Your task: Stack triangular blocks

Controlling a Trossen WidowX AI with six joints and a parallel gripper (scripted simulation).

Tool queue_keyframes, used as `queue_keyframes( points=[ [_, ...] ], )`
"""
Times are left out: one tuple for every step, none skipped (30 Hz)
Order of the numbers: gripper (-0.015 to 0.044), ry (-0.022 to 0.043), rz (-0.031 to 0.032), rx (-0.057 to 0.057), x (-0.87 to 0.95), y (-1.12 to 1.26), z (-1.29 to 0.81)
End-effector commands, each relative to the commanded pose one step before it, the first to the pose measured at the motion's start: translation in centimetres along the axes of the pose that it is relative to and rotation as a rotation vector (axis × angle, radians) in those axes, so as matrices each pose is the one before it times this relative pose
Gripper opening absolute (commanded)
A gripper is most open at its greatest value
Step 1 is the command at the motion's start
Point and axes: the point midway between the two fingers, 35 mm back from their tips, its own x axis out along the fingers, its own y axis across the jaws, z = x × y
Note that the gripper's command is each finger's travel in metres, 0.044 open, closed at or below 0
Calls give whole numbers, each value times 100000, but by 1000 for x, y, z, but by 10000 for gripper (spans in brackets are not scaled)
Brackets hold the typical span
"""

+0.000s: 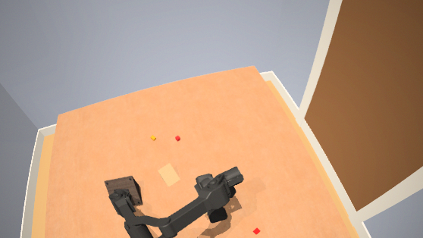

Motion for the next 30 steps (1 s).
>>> queue_keyframes(
  points=[
    [0,-67,40,-14028,18,8,16],
    [0,1,-1,-3315,0,-1,0],
    [0,1,-1,-3319,0,-1,0],
    [0,1,-1,-3312,0,-1,0],
    [0,1,-1,-2643,0,-1,0],
    [0,1,0,-1602,0,-1,0],
    [0,1,-1,-1548,0,0,0],
    [0,1,-1,-2100,0,-1,0],
    [0,1,-1,-2270,0,-1,0],
    [0,1,-1,-2510,0,-1,0],
    [0,1,-1,-2904,0,-1,0],
    [0,1,-1,-3193,0,-1,0],
    [0,2,-1,-3309,0,-1,0],
    [0,2,-1,-3336,0,-1,0],
    [0,2,-1,-3334,0,-1,0],
    [0,1,-1,-2672,0,-1,0],
    [0,1,0,-1619,0,-1,0],
    [0,1,0,-1557,0,0,0],
    [0,1,-1,-2107,0,-1,0],
    [0,1,-1,-2274,0,-1,0],
    [0,1,-1,-2510,0,-1,0],
    [0,1,-1,-2902,0,-1,0],
    [0,2,-1,-3191,0,-1,0],
    [0,2,-1,-3307,0,-1,0],
    [0,2,-1,-3334,0,-1,0],
    [0,2,-1,-3332,0,-1,0],
    [0,1,-1,-2669,0,-1,0],
    [0,1,0,-1617,0,-1,0],
    [0,1,0,-1556,0,0,0],
    [0,1,-1,-2107,0,-1,0]
  ],
)
